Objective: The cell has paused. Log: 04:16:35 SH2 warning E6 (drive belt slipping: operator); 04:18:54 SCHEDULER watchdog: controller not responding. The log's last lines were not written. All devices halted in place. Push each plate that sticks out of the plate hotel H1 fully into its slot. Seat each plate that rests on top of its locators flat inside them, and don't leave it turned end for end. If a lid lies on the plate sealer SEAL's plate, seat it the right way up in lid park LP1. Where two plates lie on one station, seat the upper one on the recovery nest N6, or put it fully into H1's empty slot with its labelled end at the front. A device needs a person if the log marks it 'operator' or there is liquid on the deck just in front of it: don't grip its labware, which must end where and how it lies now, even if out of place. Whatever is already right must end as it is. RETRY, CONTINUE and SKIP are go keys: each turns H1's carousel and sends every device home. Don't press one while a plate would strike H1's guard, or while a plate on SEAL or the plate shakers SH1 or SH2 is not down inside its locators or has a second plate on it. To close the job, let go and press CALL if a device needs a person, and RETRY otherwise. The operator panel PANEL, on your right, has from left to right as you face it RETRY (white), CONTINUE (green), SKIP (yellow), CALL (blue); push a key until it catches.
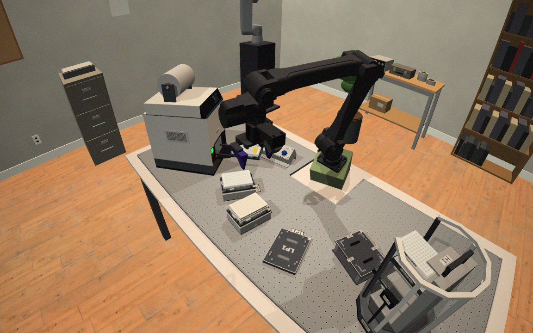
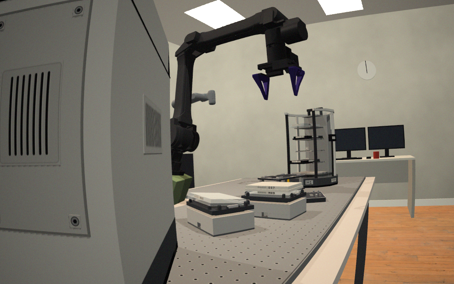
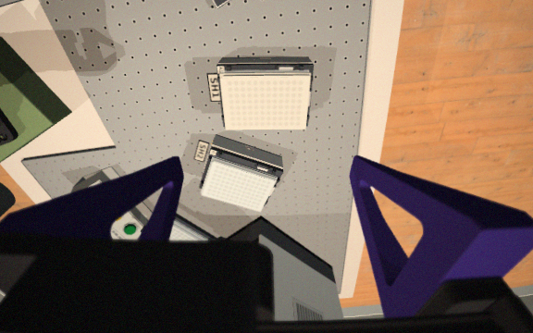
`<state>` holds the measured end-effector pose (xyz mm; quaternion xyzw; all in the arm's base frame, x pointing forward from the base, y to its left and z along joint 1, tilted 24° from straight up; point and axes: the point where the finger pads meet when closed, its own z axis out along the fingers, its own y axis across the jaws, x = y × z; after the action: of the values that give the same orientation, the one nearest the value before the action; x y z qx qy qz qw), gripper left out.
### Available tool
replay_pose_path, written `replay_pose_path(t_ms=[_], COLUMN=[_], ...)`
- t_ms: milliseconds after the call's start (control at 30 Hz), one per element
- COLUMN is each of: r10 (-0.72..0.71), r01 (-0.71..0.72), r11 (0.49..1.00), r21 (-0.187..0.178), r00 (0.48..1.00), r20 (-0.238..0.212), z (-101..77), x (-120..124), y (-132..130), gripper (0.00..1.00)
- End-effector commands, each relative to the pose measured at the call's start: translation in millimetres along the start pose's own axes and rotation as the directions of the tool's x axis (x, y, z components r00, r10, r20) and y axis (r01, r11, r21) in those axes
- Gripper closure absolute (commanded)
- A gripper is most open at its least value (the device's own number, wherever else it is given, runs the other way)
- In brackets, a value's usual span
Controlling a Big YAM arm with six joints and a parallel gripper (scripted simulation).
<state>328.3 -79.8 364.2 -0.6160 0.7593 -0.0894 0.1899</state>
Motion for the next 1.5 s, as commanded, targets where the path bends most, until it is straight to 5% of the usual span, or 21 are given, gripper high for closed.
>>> replay_pose_path(t_ms=[0, 200, 700, 1200, 1267, 1367, 1467], r10=[-0.014, 0.128, 0.53, 0.873, 0.873, 0.918, 0.922], r01=[0.014, -0.128, -0.53, -0.873, -0.873, -0.918, -0.923], r11=[0.999, 0.992, 0.848, 0.487, 0.487, 0.397, 0.385], r21=[0.044, 0.003, 0.02, 0.001, 0.001, -0.002, -0.002], r00=[1.0, 0.992, 0.848, 0.487, 0.487, 0.397, 0.385], r20=[-0.007, 0.002, 0.019, 0.02, 0.02, 0.018, 0.037], z=[-24.8, -9.1, -9.3, -6.3, -6.3, -5.2, -12.7], x=[0.4, -17.8, -59.3, -107.5, -107.5, -117.3, -130.3], y=[-13.0, 8.6, 12.9, 23.4, 23.4, 25.5, 19.8], gripper=[0.0, 0.0, 0.0, 0.0, 0.0, 0.0, 0.0])
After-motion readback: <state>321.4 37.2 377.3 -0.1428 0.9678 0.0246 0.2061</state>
